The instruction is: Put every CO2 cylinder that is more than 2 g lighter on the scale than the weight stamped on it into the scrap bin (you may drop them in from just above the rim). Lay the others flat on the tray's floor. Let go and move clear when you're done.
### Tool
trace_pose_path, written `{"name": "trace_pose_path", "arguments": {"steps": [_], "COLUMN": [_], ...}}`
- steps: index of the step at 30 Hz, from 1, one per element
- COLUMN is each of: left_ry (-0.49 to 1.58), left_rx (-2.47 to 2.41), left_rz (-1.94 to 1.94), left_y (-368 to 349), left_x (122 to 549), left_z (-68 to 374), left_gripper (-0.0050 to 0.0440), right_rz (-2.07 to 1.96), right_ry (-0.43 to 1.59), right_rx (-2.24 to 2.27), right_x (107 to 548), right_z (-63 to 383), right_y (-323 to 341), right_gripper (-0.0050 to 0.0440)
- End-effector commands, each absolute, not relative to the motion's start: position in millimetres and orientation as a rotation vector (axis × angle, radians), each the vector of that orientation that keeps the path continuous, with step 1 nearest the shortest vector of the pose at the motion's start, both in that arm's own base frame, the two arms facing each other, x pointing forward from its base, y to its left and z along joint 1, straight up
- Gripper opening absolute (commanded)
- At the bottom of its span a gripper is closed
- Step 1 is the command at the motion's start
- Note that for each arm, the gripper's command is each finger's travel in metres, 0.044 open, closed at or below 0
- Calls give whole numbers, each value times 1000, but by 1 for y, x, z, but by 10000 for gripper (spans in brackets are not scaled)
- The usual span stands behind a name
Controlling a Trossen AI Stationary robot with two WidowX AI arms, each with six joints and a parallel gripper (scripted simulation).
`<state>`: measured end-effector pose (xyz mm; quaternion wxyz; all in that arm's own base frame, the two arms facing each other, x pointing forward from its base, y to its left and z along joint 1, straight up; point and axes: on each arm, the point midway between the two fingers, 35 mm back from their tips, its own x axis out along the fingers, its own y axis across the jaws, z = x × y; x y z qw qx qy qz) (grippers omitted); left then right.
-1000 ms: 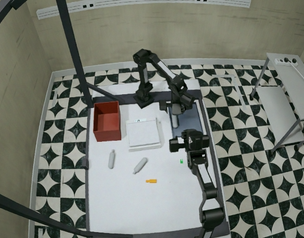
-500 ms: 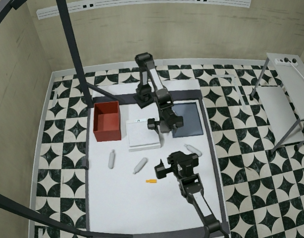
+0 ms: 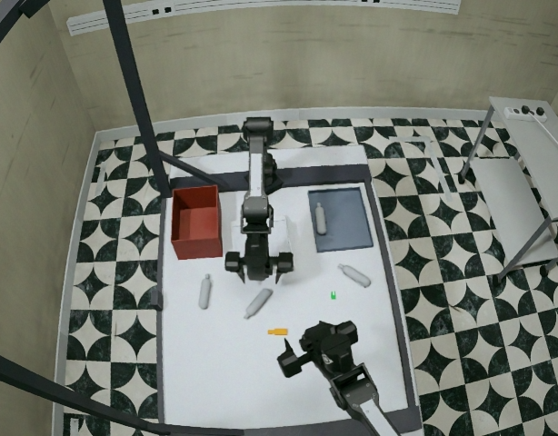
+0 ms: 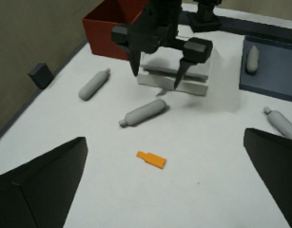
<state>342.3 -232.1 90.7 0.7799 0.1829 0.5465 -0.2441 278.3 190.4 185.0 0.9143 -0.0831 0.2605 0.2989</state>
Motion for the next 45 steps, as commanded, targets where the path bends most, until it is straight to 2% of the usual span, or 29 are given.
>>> {"name": "trace_pose_path", "arguments": {"steps": [1,15,19,21,25,45], "left_ry": [1151,1149,1157,1157,1179,1308], "left_rx": [363,364,385,385,455,907], "left_rz": [-540,-540,-551,-551,-591,-914], "left_y": [-257,-256,-259,-259,-266,-293], "left_x": [349,347,351,351,357,386], "left_z": [97,99,96,96,95,69], "left_gripper": [440,440,344,344,252,252], "right_rz": [621,618,618,618,618,618], "right_ry": [526,519,519,519,519,519], "right_rx": [-174,-171,-171,-171,-171,-171], "right_x": [271,274,274,274,274,274], "right_z": [187,191,191,191,191,191], "right_y": [189,190,190,190,190,190], "right_gripper": [440,440,440,440,440,440]}}
